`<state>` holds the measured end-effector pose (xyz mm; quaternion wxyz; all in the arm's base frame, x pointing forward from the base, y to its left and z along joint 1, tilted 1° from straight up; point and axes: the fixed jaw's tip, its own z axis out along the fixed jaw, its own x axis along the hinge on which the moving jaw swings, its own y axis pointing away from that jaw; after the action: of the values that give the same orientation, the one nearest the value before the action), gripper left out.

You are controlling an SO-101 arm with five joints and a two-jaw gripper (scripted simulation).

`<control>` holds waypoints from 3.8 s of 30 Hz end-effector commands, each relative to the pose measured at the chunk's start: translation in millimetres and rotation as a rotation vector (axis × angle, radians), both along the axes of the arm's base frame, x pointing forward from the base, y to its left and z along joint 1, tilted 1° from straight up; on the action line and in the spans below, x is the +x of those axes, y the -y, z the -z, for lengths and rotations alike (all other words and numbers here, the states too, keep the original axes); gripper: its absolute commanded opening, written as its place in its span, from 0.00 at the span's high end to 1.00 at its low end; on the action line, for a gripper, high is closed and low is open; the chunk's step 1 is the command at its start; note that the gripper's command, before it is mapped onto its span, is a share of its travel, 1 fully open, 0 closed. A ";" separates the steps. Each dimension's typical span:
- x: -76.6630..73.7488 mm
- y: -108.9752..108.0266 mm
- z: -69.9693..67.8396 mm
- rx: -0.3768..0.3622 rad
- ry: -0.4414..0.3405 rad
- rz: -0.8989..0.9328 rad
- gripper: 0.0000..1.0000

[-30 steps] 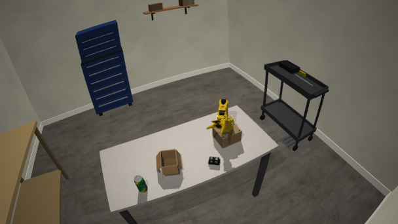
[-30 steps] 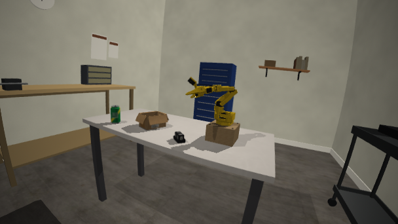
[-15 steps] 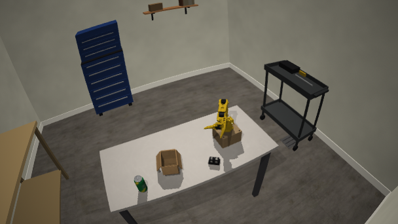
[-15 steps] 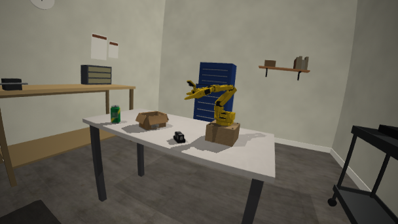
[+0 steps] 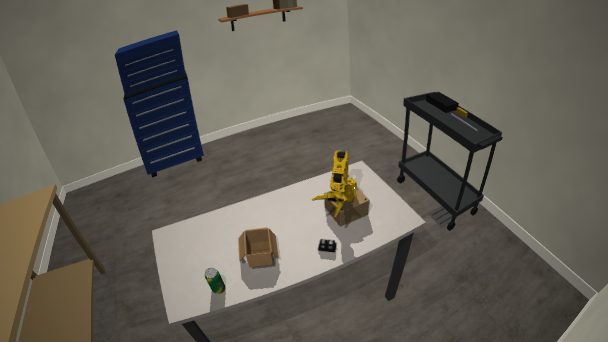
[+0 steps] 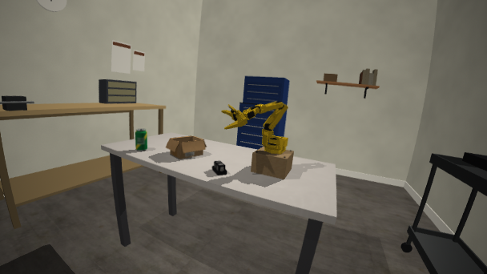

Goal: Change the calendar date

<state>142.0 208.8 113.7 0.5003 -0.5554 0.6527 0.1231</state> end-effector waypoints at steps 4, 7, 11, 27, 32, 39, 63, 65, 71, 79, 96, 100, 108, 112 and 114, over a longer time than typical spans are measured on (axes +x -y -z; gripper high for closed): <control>4.6 2.4 10.4 -0.164 0.120 -0.095 0.27; 5.9 3.8 17.5 -0.253 0.185 -0.157 0.29; 7.5 6.1 27.0 -0.371 0.269 -0.247 0.32; 12.3 16.4 58.7 -0.751 0.543 -0.615 0.42; 13.5 20.5 69.1 -0.866 0.632 -0.761 0.46; 14.4 24.6 78.8 -0.966 0.715 -0.910 0.49; 15.0 40.1 112.9 -1.223 1.013 -1.523 0.61; 14.8 41.2 115.2 -1.233 1.034 -1.570 0.62; 14.4 43.2 119.5 -1.248 1.073 -1.656 0.64; 13.5 46.6 126.3 -1.263 1.137 -1.799 0.67; 12.3 50.2 133.6 -1.265 1.208 -1.955 0.69; 12.1 50.6 134.5 -1.264 1.217 -1.975 0.70; 11.9 51.0 135.2 -1.263 1.224 -1.990 0.70; 11.9 51.0 135.4 -1.263 1.226 -1.994 0.70; 11.9 51.1 135.4 -1.263 1.226 -1.995 0.70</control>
<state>153.0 159.6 -20.4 0.0694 -0.8929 -0.4146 -0.1614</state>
